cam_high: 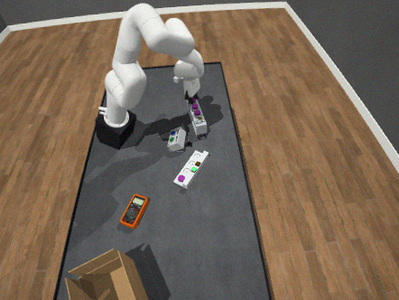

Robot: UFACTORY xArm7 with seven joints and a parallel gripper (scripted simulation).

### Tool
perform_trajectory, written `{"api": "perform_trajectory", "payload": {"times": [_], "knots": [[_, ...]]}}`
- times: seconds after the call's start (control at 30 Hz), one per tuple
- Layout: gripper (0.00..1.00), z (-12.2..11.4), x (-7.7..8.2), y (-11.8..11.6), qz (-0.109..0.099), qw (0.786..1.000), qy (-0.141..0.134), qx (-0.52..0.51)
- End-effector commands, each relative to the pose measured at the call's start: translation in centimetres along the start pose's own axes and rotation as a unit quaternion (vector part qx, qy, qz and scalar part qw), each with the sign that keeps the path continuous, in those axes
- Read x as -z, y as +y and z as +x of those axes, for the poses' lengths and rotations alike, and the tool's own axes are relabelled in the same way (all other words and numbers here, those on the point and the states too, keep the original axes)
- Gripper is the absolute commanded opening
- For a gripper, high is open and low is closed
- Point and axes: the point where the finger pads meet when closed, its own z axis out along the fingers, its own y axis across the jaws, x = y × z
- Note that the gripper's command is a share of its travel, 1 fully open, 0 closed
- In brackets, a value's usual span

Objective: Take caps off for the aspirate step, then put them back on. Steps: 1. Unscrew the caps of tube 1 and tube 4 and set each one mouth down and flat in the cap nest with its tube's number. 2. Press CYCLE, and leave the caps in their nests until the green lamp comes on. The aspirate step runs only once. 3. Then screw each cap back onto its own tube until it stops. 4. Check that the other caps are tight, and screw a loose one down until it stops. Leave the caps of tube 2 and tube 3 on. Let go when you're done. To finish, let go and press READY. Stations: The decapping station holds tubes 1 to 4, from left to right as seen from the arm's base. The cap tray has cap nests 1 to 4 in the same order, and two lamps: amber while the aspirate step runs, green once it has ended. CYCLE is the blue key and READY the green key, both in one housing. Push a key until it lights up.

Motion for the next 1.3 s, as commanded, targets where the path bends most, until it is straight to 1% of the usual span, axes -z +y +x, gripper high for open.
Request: {"api": "perform_trajectory", "payload": {"times": [0.0,0.03,0.43,0.47,0.53,0.7,0.87,1.03,1.1,1.13,1.27], "knots": [[0.46,-0.05,0.15,0.21,0.006,1.0,0.009,0.008],[0.0,-0.05,0.15,0.21,0.006,1.0,0.009,0.008],[0.0,-0.05,0.15,0.21,0.006,1.0,0.009,0.008],[0.0,-0.06,0.15,0.21,0.006,1.0,0.009,-0.017],[0.0,-0.06,0.15,0.21,0.006,1.0,0.009,-0.017],[0.0,-0.06,0.13,0.21,0.007,0.99,0.009,-0.142],[0.0,-0.05,0.11,0.21,0.009,0.966,0.008,-0.257],[0.0,-0.05,0.09,0.21,0.01,0.933,0.008,-0.359],[0.0,-0.05,0.09,0.21,0.01,0.933,0.008,-0.359],[0.0,-0.05,0.08,0.21,0.009,0.92,0.006,-0.392],[0.0,-0.05,0.06,0.21,0.01,0.879,0.006,-0.477]]}}
